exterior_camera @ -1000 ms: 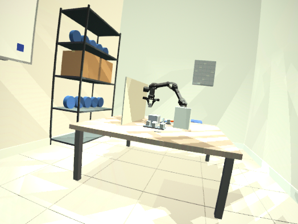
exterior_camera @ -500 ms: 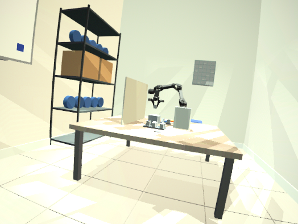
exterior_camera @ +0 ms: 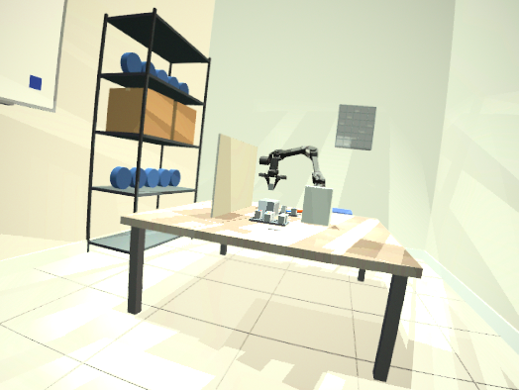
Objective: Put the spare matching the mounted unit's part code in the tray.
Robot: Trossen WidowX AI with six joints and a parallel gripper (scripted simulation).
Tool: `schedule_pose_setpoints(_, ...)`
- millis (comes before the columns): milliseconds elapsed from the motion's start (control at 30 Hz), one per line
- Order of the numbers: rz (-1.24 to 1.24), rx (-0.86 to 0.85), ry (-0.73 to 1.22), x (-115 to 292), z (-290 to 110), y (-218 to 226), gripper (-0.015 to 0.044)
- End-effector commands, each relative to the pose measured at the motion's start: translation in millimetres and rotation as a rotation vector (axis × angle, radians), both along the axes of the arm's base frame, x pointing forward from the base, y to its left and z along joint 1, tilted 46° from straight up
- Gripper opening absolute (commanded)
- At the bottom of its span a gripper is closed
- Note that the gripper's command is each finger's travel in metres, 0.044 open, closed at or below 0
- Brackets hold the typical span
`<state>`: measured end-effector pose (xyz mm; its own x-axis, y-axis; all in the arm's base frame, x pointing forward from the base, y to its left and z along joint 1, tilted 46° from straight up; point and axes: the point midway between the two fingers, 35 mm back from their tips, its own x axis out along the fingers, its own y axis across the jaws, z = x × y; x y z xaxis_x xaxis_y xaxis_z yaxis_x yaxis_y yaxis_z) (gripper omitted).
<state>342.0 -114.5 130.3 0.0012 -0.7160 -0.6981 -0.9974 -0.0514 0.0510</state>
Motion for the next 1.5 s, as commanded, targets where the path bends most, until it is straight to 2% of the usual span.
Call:
schedule_pose_setpoints(0, 0.003, -0.001, 0.005, 0.4, -3.7, -3.5, 0.0000)
schedule_pose_setpoints(1467, 0.002, 0.004, 0.004, 6.2, -37.5, -36.3, 0.0000)
